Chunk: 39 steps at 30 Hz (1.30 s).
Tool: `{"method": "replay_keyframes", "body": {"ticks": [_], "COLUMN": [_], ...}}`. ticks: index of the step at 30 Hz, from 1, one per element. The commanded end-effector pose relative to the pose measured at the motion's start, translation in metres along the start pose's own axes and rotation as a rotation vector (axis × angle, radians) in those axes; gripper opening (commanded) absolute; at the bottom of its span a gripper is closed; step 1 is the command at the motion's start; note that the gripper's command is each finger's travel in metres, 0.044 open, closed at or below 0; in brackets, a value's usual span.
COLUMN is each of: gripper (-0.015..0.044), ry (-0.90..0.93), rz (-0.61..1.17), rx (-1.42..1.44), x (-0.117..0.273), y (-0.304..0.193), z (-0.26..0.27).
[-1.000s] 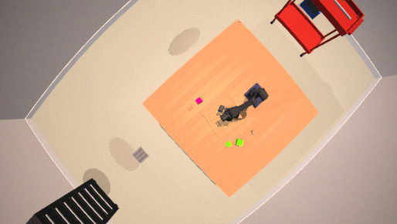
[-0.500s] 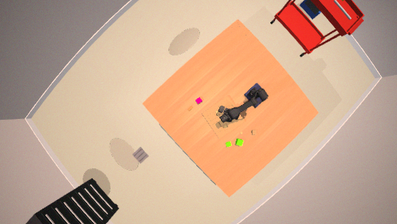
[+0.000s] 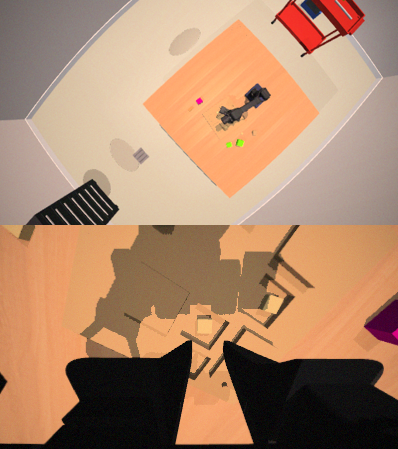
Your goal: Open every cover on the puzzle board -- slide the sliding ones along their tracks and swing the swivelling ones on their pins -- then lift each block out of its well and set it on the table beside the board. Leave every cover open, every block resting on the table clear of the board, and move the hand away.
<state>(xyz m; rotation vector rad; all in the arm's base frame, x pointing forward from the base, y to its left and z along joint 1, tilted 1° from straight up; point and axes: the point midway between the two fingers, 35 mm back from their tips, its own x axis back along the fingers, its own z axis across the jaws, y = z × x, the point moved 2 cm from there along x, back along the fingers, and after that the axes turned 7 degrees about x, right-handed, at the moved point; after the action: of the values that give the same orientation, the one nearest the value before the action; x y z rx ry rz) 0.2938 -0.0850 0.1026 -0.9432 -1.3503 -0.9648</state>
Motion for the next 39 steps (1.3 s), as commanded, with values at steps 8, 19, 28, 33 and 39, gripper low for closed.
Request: {"method": "replay_keyframes", "body": {"ticks": [8, 19, 28, 33, 39], "gripper": [0.0144, 0.0144, 0.0144, 0.0144, 0.0144], "ry": [-0.001, -0.001, -0.001, -0.001, -0.001], "rz": [0.004, 0.004, 0.004, 0.004, 0.004], "rx": [-0.004, -0.004, -0.004, -0.004, -0.004], "x": [-0.023, -0.032, -0.032, -0.032, -0.032], "y": [-0.001, -0.001, -0.001, -0.001, -0.001], "z": [-0.001, 0.000, 0.000, 0.000, 0.000]}}
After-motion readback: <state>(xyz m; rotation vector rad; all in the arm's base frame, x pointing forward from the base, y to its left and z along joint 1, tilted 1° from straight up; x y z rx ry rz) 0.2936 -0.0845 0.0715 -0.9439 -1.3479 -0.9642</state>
